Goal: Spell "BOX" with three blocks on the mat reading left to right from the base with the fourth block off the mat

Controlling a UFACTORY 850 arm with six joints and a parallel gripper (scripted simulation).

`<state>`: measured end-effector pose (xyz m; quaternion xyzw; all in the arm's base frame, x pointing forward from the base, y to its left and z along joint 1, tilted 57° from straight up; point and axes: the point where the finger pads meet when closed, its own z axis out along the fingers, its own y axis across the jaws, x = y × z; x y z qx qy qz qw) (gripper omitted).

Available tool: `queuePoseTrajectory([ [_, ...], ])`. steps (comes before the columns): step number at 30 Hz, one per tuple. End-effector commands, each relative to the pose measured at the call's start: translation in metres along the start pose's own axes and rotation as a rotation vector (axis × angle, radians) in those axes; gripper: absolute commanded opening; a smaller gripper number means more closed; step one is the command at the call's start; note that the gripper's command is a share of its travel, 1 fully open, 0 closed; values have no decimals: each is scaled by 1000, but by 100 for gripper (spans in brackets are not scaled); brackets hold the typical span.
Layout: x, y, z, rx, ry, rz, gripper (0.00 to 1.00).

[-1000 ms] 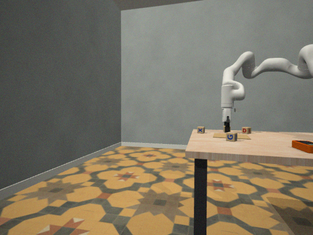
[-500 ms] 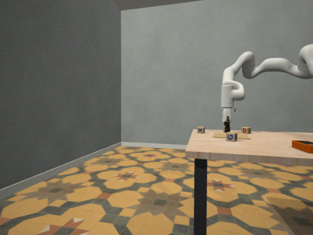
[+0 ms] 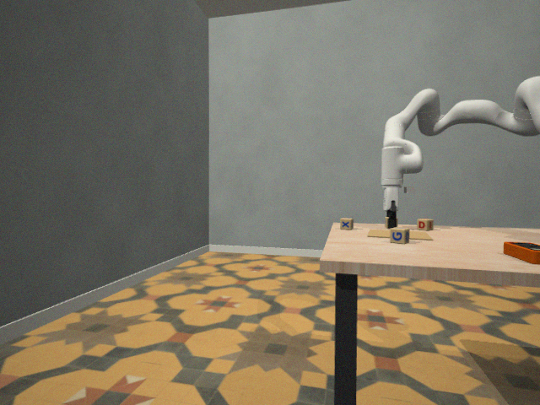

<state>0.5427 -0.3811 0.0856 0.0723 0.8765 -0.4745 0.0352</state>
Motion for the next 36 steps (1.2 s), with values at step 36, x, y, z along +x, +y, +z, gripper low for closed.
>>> queuePoseTrajectory([
  [36,-1,0,3,0,-1,0,44],
])
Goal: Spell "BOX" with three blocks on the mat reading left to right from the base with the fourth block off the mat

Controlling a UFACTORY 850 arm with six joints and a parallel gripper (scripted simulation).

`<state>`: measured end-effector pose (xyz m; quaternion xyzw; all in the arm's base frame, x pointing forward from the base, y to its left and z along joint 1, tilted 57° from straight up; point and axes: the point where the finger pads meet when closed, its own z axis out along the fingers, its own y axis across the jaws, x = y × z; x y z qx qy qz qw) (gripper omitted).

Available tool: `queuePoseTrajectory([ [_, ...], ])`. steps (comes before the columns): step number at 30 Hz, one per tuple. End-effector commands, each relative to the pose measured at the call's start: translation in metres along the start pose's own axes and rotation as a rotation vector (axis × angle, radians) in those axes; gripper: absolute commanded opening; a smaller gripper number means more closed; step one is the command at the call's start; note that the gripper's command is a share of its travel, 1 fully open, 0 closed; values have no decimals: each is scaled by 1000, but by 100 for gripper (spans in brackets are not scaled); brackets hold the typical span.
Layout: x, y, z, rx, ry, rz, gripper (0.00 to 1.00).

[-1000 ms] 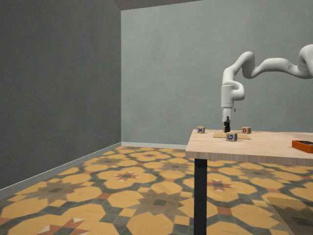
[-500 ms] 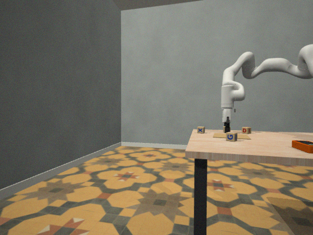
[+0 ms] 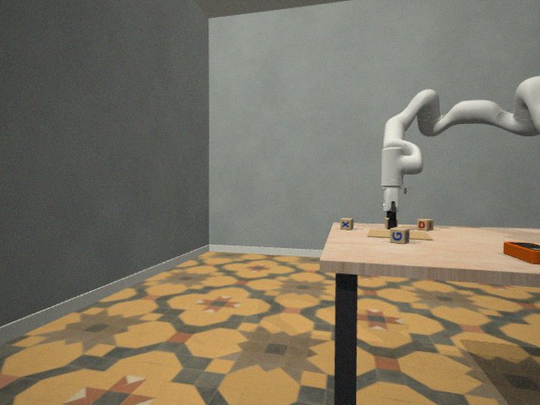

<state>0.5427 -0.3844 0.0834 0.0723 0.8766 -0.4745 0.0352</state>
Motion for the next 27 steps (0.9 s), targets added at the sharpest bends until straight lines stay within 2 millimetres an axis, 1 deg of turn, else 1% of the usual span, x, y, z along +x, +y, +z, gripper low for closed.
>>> queuePoseTrajectory([
  [1,-1,0,-1,0,-1,0,44],
  [26,-1,0,-1,0,-1,0,44],
  [27,-1,0,-1,0,-1,0,48],
])
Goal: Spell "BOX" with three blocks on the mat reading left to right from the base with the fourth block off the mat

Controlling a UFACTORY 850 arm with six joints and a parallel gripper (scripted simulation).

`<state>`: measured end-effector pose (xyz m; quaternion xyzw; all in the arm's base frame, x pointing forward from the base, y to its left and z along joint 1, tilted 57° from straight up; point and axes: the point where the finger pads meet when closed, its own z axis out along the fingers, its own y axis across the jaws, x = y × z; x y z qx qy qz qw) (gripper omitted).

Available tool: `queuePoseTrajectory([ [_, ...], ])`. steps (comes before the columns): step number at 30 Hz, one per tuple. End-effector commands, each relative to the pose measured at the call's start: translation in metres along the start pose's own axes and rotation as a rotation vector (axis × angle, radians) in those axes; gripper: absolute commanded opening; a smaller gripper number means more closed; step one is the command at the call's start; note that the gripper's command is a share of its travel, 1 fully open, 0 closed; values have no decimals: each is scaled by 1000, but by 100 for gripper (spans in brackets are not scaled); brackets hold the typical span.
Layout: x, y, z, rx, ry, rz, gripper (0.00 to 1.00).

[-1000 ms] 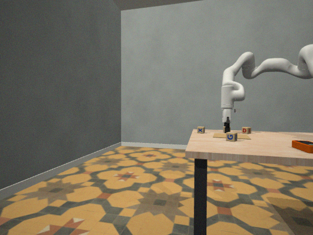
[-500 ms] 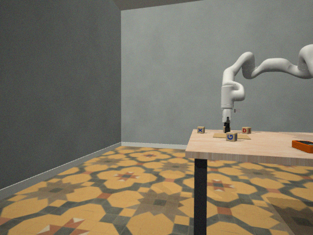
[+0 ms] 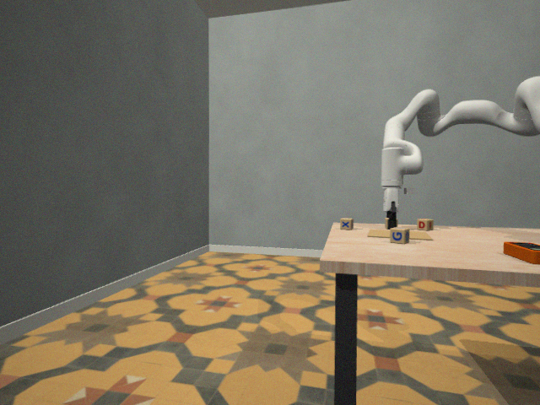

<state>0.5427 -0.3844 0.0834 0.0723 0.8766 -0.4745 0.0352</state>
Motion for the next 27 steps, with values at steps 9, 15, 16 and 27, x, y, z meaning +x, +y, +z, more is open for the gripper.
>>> queuePoseTrajectory([
  [9,-1,0,-1,0,-1,0,57],
  [15,-1,0,-1,0,-1,0,65],
  [16,-1,0,-1,0,-1,0,65],
  [27,-1,0,-1,0,-1,0,65],
])
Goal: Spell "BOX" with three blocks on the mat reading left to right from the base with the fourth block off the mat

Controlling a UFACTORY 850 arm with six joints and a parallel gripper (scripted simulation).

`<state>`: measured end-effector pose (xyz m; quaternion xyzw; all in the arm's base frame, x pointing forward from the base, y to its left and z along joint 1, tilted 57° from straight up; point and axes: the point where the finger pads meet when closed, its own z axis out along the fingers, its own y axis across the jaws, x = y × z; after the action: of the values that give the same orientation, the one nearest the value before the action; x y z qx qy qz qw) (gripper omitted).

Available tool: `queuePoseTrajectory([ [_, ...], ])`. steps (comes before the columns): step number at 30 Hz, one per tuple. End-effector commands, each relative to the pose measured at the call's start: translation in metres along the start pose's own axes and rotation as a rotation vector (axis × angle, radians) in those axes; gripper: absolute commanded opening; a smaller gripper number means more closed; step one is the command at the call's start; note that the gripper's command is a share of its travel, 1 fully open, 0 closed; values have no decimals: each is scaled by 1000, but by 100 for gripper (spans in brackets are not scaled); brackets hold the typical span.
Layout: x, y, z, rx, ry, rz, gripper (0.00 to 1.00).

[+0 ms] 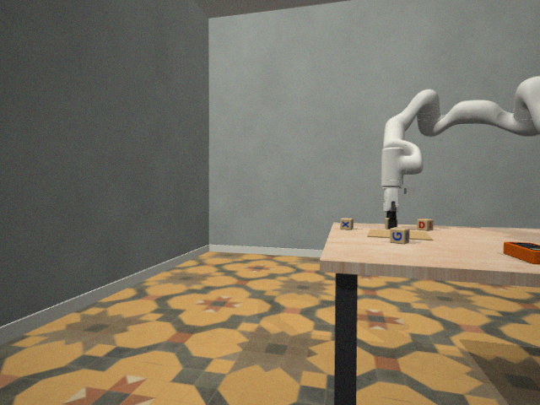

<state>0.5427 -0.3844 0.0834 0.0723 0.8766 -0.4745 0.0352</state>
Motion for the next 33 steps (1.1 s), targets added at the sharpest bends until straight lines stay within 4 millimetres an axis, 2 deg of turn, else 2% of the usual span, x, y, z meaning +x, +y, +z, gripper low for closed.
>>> queuePoseTrajectory([
  [1,-1,0,-2,0,-1,0,65],
  [5,-1,0,-12,0,-1,0,65],
  [11,-1,0,-42,0,-1,0,65],
  [13,-1,0,-42,0,-1,0,65],
  [22,-1,0,-83,0,-1,0,65],
  [31,-1,0,-91,0,-1,0,65],
  [32,-1,0,-91,0,-1,0,100],
  [33,-1,0,-91,0,-1,0,100],
])
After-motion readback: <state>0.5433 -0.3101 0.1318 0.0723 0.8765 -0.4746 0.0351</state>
